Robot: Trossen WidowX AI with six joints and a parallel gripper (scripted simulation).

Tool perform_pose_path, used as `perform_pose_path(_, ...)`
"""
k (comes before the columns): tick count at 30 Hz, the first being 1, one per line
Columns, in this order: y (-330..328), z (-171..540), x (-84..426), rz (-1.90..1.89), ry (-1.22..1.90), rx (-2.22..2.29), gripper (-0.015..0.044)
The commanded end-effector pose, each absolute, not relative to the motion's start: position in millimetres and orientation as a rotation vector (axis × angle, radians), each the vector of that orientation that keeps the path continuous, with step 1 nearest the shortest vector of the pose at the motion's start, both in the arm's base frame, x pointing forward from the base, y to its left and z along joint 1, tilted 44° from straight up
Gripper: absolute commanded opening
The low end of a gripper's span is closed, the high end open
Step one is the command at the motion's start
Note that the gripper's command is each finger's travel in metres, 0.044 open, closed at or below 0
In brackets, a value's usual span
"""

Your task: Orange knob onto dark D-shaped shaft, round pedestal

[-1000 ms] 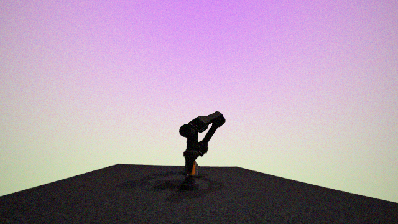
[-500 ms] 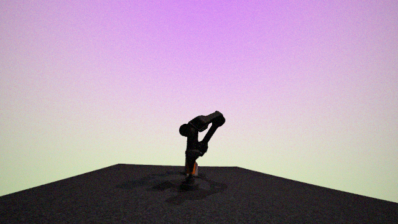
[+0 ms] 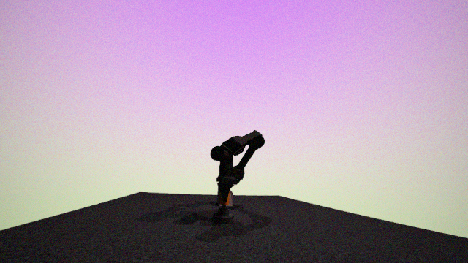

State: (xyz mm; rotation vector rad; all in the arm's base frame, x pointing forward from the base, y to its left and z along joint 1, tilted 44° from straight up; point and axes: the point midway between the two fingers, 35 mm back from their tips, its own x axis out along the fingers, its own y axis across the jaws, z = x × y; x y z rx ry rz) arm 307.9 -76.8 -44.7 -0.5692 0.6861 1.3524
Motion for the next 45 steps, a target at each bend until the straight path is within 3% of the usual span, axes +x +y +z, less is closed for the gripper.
perform_pose_path(1, -77.5, -43.1, 307.8, 1.351, 0.683, -0.577, 0.0000)
perform_pose_path(34, -78.9, -42.0, 307.2, 1.351, 0.683, -0.577, 0.0000)
perform_pose_path(45, -78.5, -44.2, 310.1, 1.432, 0.545, -0.744, 0.0000)
